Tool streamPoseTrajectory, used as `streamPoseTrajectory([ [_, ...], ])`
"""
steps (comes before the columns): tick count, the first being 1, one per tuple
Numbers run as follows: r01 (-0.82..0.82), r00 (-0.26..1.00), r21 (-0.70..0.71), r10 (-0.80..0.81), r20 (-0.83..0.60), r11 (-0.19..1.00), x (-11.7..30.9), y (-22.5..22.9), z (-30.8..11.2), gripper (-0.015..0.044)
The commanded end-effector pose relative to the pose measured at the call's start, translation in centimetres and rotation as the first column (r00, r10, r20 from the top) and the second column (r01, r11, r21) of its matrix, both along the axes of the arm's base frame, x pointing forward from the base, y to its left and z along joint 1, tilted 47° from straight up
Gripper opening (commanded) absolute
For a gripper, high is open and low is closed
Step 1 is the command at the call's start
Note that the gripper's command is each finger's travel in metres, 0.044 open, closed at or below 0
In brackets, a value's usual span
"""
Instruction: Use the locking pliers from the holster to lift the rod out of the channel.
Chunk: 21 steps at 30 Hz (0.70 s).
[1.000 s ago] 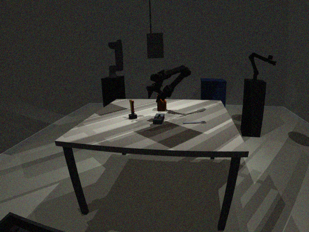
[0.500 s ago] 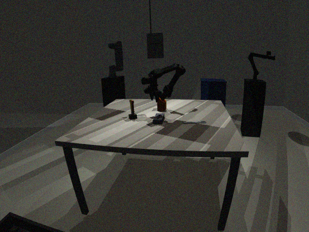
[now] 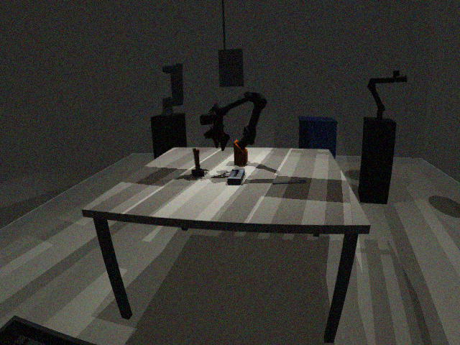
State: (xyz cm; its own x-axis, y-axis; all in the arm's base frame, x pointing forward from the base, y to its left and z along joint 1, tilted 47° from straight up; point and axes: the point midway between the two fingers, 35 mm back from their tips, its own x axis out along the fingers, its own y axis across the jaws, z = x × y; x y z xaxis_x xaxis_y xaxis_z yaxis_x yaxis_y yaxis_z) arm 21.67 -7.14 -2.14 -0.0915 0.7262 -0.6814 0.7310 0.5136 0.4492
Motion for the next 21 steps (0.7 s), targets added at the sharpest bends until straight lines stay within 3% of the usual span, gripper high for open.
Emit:
streamPoseTrajectory([
  [1,-0.009,1.000,-0.012,0.009,0.013,1.000,1.1,-1.1,-1.0,0.0440],
  [21,-0.009,1.000,-0.014,0.009,0.018,1.000,6.9,-4.4,-6.2,0.0440],
])
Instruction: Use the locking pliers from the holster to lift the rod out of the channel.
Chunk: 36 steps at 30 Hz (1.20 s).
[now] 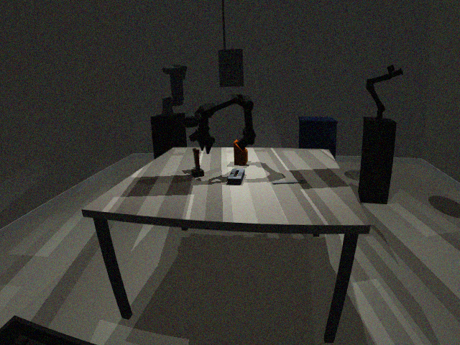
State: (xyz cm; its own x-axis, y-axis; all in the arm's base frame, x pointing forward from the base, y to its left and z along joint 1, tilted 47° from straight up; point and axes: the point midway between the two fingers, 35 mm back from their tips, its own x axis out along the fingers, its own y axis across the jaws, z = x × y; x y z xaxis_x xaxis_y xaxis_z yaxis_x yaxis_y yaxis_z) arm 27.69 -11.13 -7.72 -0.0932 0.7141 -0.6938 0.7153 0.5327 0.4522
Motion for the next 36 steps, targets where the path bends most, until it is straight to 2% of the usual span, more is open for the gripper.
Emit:
streamPoseTrajectory([
  [1,0.008,1.000,0.001,-0.008,0.003,1.000,1.1,-0.5,-0.8,0.0440],
  [9,0.008,1.000,0.001,-0.008,0.003,1.000,1.4,-0.7,-1.1,0.0440],
  [19,0.008,1.000,0.000,-0.008,0.005,1.000,3.9,-2.4,-3.1,0.0440],
  [36,0.008,1.000,0.000,-0.008,0.005,1.000,3.8,-1.1,-4.3,0.0440],
])
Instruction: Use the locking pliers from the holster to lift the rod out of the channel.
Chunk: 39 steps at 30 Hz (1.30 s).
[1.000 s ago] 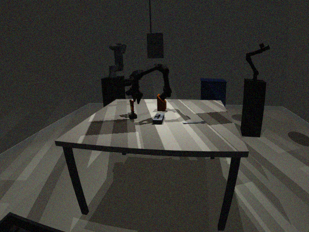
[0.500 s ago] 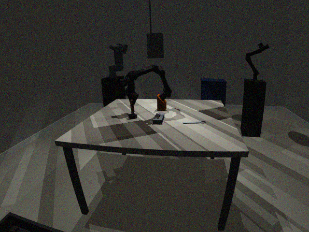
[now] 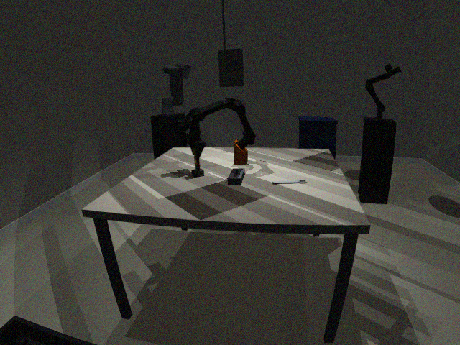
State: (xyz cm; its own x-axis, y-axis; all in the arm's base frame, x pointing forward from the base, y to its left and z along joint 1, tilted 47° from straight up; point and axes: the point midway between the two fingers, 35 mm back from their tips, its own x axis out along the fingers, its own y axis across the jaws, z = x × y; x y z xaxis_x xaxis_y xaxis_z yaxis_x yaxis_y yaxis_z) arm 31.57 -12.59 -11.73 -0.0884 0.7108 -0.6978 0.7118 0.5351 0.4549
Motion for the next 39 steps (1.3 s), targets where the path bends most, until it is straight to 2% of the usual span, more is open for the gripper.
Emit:
streamPoseTrajectory([
  [1,0.009,1.000,0.005,-0.009,-0.002,1.000,-0.08,0.47,-0.43,0.0440],
  [39,0.009,1.000,0.005,-0.008,-0.002,1.000,-0.19,1.23,-1.13,0.0400],
])
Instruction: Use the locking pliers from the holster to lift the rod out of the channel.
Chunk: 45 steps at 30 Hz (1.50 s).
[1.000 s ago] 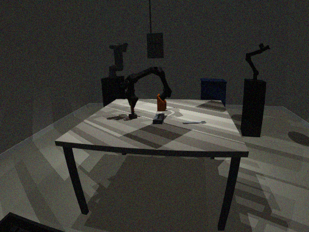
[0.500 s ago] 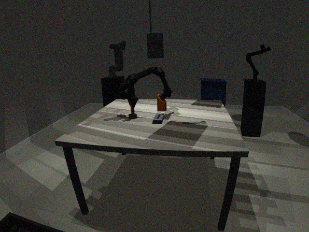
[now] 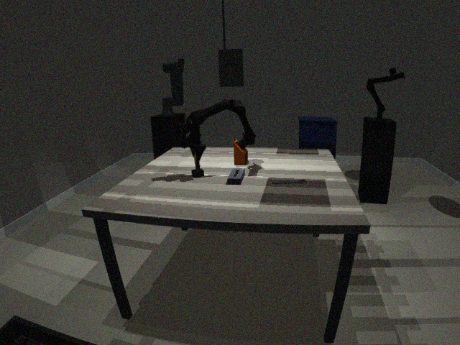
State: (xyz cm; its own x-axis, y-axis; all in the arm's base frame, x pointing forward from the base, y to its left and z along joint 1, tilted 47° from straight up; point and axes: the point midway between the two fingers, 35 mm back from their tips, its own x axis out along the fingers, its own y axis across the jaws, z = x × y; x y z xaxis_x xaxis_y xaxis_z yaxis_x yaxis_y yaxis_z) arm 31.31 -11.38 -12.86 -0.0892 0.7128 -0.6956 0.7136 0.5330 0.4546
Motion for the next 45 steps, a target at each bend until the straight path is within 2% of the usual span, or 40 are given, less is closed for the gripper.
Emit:
streamPoseTrajectory([
  [1,0.007,1.000,0.003,-0.007,0.001,1.000,0.07,0.02,0.00,0.0399],
  [45,0.007,1.000,0.003,-0.007,0.001,1.000,0.07,0.02,0.00,0.0340],
])
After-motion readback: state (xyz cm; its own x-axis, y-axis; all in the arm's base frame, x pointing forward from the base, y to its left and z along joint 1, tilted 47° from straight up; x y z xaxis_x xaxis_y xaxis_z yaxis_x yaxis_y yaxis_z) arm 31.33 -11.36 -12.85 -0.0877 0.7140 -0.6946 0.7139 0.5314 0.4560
